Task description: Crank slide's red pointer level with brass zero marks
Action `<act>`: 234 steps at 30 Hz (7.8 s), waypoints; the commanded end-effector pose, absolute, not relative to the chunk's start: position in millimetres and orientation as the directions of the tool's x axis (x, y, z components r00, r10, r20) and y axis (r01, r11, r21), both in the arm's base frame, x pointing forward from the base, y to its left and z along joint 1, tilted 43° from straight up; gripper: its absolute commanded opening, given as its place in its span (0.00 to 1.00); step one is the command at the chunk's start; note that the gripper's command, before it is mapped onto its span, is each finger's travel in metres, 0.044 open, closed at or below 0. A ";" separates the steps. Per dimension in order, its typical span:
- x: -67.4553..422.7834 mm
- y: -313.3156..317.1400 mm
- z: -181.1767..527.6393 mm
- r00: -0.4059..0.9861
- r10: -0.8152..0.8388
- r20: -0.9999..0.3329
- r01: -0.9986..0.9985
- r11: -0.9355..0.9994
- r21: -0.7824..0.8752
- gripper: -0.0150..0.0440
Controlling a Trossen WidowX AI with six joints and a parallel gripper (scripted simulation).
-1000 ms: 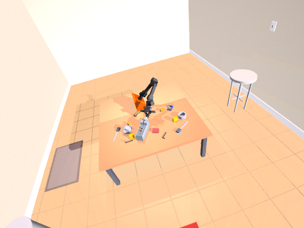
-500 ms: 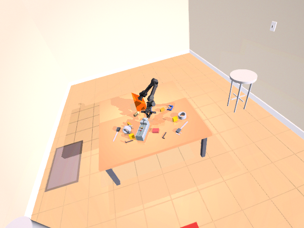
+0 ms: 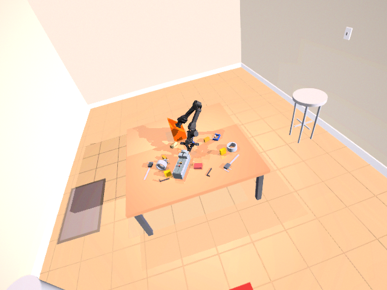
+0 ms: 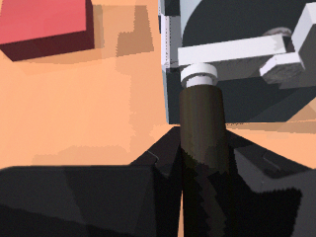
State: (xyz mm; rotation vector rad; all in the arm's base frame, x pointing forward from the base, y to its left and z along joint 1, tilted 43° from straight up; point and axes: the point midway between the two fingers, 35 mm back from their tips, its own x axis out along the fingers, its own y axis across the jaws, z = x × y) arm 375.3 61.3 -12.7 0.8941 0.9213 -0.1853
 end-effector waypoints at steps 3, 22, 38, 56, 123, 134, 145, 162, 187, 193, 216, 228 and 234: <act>375.0 63.4 -16.1 0.614 0.224 -0.757 0.494 0.639 0.590 0.25; 374.8 63.2 -16.3 0.614 0.224 -0.757 0.494 0.639 0.590 0.25; 374.9 62.6 -15.2 0.615 0.222 -0.757 0.493 0.640 0.589 0.25; 374.9 62.6 -15.2 0.615 0.222 -0.757 0.493 0.640 0.589 0.74; 470.5 -111.2 -12.2 0.666 0.375 -0.645 0.157 0.774 0.613 1.00; 469.6 -88.8 -36.5 0.667 0.376 -0.643 0.155 0.774 0.614 1.00; 469.6 -88.8 -36.5 0.667 0.376 -0.643 0.155 0.774 0.614 1.00; 457.1 -105.8 27.6 0.653 0.351 -0.672 0.225 0.757 0.613 1.00; 376.7 -33.0 87.7 0.614 0.221 -0.758 0.492 0.643 0.586 1.00; 379.0 -14.9 67.2 0.613 0.221 -0.759 0.493 0.643 0.586 1.00; 376.9 31.9 17.9 0.613 0.223 -0.758 0.494 0.640 0.588 1.00; 376.9 45.3 3.4 0.613 0.223 -0.758 0.494 0.640 0.588 1.00; 376.4 52.0 -3.7 0.613 0.223 -0.758 0.494 0.640 0.589 1.00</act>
